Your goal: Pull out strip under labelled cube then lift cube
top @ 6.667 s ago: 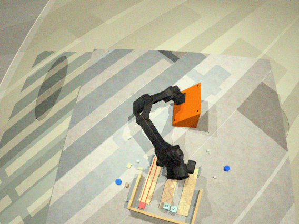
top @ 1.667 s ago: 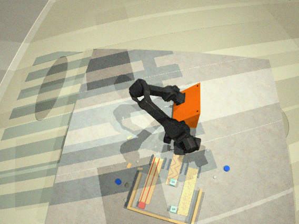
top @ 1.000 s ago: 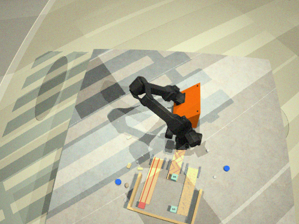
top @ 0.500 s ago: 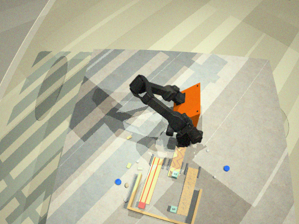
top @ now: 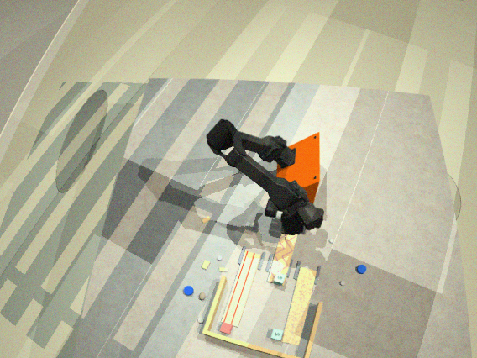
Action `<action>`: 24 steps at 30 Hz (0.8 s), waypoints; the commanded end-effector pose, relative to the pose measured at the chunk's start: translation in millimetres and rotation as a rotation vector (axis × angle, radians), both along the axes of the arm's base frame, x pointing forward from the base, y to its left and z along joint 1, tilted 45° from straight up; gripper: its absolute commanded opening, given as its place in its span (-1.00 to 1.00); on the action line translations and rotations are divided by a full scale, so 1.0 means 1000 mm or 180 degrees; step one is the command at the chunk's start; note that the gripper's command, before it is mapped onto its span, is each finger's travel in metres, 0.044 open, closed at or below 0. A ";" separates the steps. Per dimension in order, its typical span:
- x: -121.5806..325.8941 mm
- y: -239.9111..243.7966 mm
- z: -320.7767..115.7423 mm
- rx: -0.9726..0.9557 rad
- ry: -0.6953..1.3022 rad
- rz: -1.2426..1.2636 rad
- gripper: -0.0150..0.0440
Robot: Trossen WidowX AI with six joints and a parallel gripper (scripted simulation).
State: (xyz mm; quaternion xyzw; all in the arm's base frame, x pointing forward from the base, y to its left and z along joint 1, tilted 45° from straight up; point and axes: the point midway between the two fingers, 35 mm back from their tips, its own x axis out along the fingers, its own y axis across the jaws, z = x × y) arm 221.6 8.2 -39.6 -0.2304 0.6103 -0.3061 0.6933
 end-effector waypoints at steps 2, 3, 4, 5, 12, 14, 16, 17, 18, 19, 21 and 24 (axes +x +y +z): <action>-0.007 -0.003 -0.002 0.0001 0.0072 -0.0037 -0.49; -0.007 -0.003 -0.002 0.0001 0.0072 -0.0037 -0.49; -0.007 -0.003 -0.002 0.0001 0.0072 -0.0037 -0.49; -0.007 -0.003 -0.002 0.0001 0.0072 -0.0037 -0.49; -0.007 -0.003 -0.002 0.0001 0.0072 -0.0037 -0.49; -0.007 -0.003 -0.002 0.0001 0.0072 -0.0037 -0.49; 0.000 0.002 0.001 0.0001 0.0005 -0.0001 -0.49; 0.000 0.007 0.006 0.0006 0.0017 -0.0006 -0.49; 0.000 0.015 0.014 0.0010 0.0037 -0.0016 -0.49; 0.000 0.023 0.022 0.0010 0.0057 -0.0027 -0.49; -0.001 0.030 0.030 0.0007 0.0072 -0.0037 -0.49; -0.001 0.030 0.030 0.0007 0.0072 -0.0037 -0.49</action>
